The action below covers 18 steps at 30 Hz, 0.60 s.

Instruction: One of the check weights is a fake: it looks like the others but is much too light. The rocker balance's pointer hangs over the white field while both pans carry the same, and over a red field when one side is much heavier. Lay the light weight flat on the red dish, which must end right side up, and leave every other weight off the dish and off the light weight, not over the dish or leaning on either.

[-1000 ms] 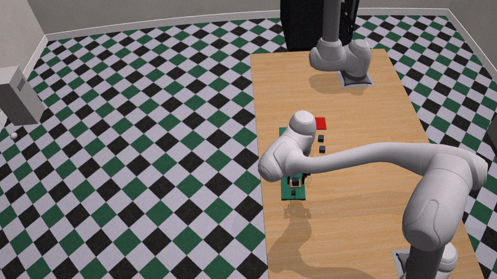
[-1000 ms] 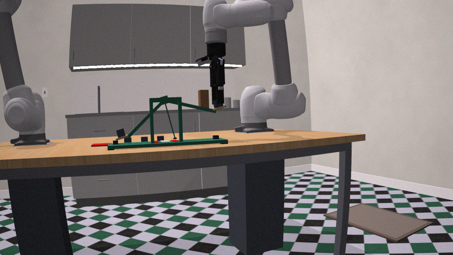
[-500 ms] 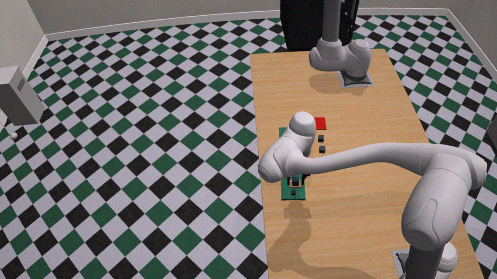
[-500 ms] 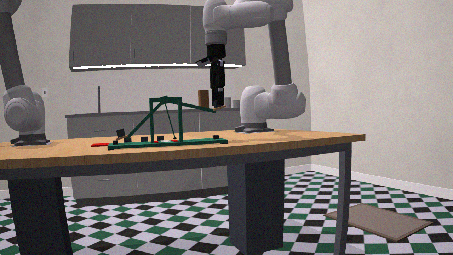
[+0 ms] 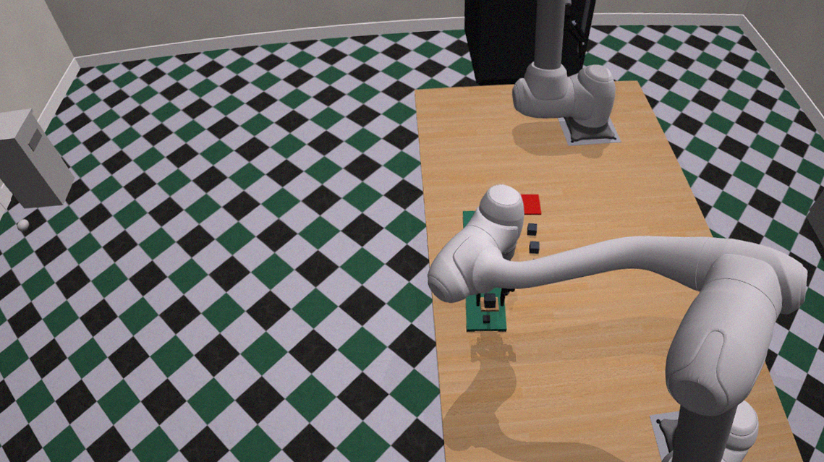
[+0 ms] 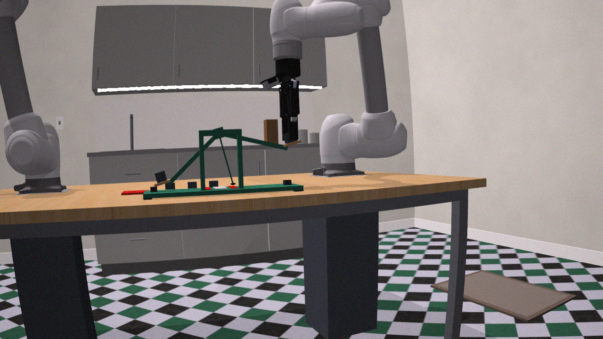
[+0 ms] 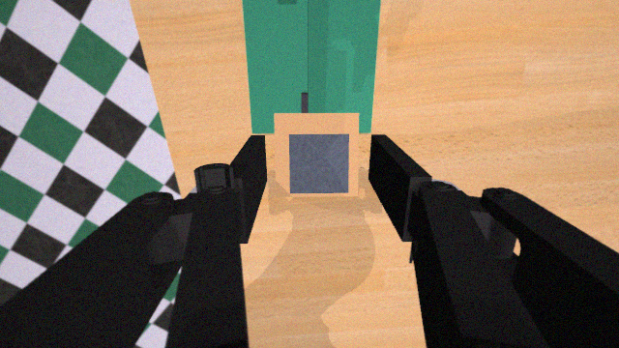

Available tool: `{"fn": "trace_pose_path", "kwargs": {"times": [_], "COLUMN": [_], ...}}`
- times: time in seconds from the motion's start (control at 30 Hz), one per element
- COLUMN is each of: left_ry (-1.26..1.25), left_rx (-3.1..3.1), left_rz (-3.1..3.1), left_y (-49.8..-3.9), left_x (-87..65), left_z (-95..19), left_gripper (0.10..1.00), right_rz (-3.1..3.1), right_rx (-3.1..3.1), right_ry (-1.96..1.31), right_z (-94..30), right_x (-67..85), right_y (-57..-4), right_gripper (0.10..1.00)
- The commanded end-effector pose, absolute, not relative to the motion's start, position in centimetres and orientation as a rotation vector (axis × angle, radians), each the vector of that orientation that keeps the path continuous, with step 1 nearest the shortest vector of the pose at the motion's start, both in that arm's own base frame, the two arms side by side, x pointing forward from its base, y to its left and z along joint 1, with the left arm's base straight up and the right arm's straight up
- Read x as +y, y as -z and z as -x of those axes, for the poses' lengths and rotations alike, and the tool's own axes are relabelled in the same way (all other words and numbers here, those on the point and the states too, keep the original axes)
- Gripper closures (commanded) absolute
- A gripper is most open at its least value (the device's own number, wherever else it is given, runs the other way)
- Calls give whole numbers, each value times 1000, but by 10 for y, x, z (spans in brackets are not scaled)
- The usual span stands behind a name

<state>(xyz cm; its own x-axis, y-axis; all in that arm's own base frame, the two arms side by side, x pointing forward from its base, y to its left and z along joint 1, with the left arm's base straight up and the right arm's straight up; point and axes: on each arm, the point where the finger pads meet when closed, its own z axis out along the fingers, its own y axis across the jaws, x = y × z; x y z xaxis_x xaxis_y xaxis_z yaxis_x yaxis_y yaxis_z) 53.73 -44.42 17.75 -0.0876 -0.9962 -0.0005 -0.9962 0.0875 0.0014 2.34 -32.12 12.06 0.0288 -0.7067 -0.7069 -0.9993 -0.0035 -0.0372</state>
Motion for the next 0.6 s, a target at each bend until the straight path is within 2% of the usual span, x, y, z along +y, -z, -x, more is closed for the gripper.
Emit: {"fn": "trace_pose_path", "kwargs": {"times": [0.0,0.33,0.37,0.57], "left_ry": [0,0,0,0], "left_rx": [-2317,-2317,-2317,-2317], "left_rz": [-2122,-2122,-2122,-2122], "left_y": [-178,-178,-178,-178], "left_x": [-444,-444,-444,-444], "left_z": [-538,-538,-538,-538], "left_gripper": [638,638,855,855], "right_rz": [1766,1766,1766,1766], "right_rx": [1733,1733,1733,1733], "right_ry": [-692,-692,-692,-692], "right_z": [-24,-24,-24,-24], "right_x": [-322,-322,-322,-322], "right_y": [-121,-121,-121,-121], "right_gripper": [98,98,98,98]}}
